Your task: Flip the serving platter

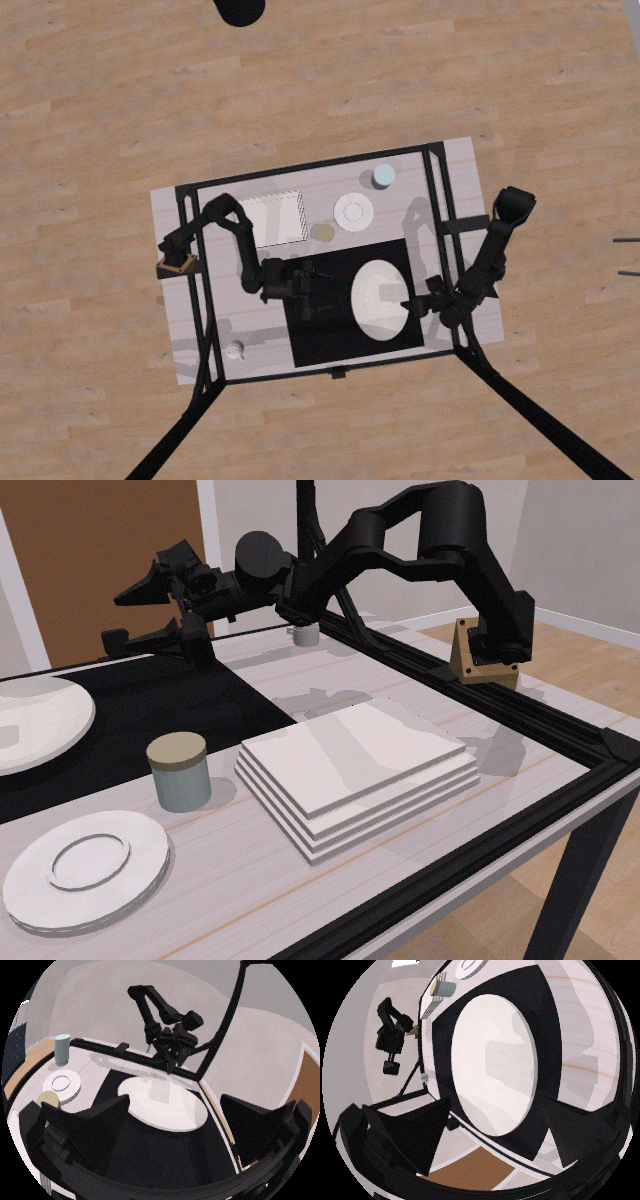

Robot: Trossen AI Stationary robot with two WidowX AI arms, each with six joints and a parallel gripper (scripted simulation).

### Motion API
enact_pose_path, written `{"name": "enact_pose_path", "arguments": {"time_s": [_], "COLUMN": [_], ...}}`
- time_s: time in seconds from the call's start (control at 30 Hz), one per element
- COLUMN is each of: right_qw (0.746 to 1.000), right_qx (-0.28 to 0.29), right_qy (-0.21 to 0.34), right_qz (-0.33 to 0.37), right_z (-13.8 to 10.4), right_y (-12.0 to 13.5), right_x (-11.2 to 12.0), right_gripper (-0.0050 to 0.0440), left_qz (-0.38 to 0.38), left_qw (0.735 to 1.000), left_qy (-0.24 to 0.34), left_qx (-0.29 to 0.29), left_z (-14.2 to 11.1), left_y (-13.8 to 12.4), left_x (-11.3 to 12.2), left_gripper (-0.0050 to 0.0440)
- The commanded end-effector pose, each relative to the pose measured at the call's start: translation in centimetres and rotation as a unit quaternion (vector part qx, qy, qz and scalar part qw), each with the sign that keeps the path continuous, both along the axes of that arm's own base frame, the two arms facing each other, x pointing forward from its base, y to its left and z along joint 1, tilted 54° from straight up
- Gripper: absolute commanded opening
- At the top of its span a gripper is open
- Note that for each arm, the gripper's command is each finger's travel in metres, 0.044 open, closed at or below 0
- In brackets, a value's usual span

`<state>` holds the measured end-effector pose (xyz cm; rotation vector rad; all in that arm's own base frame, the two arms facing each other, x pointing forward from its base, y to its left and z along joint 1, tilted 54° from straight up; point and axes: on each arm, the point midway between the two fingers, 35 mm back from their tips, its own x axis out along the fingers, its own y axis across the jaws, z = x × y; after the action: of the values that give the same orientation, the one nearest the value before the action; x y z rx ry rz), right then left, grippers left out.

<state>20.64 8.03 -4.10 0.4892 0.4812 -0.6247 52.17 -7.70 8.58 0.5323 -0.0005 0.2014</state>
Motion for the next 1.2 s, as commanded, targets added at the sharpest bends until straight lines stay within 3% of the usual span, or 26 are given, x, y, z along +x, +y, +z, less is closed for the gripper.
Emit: {"name": "enact_pose_path", "arguments": {"time_s": [0.0,1.17], "right_qw": [1.000,1.000], "right_qx": [-0.006,-0.008], "right_qy": [0.001,-0.001], "right_qz": [0.001,0.002], "right_z": [-0.6,-2.7], "right_y": [-0.8,-4.3], "right_x": [-0.1,0.0], "right_gripper": [0.0440,0.0440], "left_qz": [0.001,0.001], "left_qw": [1.000,1.000], "left_qy": [0.000,0.000], "left_qx": [-0.001,-0.001], "left_z": [-0.2,-0.2], "left_y": [0.0,0.0], "left_x": [0.0,0.0], "left_gripper": [0.0440,0.0440]}}
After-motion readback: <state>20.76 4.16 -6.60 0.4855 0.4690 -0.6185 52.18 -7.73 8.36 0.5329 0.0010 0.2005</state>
